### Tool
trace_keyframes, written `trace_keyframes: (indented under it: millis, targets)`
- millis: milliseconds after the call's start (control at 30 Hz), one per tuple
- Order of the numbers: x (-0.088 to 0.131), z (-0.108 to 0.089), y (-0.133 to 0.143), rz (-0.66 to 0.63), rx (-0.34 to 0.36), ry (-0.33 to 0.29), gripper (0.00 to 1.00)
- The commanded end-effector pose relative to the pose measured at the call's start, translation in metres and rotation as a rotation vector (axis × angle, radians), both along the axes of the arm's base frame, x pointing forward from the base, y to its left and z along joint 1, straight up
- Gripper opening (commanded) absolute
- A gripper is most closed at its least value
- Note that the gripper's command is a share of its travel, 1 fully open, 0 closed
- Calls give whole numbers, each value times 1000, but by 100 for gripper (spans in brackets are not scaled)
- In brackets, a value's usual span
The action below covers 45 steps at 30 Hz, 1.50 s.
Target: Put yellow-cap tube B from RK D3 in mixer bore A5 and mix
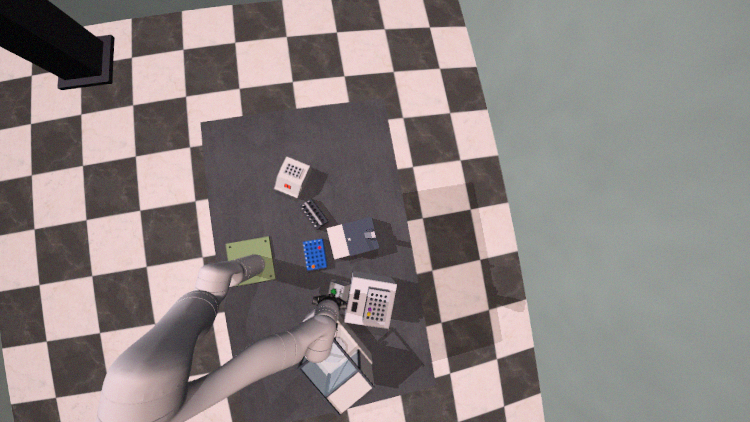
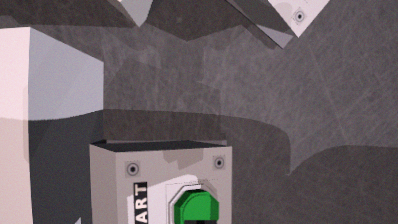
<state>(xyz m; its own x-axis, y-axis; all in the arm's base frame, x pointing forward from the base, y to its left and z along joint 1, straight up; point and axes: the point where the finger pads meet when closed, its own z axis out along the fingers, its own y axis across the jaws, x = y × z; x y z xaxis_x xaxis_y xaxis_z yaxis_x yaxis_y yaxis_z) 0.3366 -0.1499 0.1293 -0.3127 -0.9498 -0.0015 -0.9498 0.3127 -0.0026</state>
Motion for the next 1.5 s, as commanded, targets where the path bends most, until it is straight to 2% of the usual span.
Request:
trace_keyframes:
  millis: [0,533,1467]
  targets:
    - [0,-3,0,0,-1,-2,10]
    - [0,-21,0,0,-1,-2,10]
    - [1,-33,0,0,-1,-1,10]
